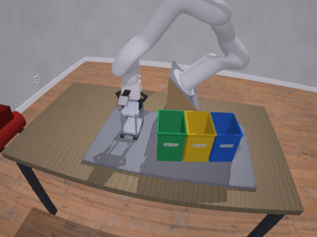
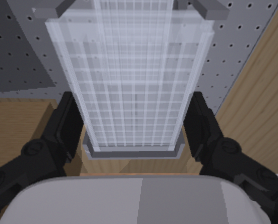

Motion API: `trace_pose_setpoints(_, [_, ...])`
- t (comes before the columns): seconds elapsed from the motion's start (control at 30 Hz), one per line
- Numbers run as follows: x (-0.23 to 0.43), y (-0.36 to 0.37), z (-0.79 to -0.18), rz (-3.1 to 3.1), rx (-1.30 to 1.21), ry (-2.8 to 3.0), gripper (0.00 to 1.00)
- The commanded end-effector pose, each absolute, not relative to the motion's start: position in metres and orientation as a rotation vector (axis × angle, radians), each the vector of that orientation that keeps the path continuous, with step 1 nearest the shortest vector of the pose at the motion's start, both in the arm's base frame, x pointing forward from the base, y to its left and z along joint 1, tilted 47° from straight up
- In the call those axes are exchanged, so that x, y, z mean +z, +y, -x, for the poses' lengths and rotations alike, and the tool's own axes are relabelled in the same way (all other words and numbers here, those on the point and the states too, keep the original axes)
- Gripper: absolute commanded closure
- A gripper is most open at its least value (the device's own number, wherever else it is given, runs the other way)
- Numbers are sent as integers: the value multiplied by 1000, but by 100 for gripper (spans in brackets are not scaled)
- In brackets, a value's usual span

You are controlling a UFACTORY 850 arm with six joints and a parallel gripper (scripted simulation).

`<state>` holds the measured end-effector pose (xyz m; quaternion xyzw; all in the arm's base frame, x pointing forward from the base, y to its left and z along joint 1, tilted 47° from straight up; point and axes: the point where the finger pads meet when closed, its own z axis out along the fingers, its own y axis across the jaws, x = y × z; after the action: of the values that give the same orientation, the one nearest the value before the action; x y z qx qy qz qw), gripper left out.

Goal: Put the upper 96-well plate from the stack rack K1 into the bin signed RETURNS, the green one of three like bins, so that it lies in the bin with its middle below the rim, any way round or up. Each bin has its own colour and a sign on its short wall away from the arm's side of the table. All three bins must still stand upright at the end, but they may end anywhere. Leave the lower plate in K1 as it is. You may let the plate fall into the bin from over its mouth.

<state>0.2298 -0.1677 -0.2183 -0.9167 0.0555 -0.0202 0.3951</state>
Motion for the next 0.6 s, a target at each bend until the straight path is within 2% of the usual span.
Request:
trace_pose_setpoints(0.0, [-214,-173,-230,2326,-52,141,100])
trace_pose_setpoints(0.57, [-197,-192,-228,2326,-52,141,100])
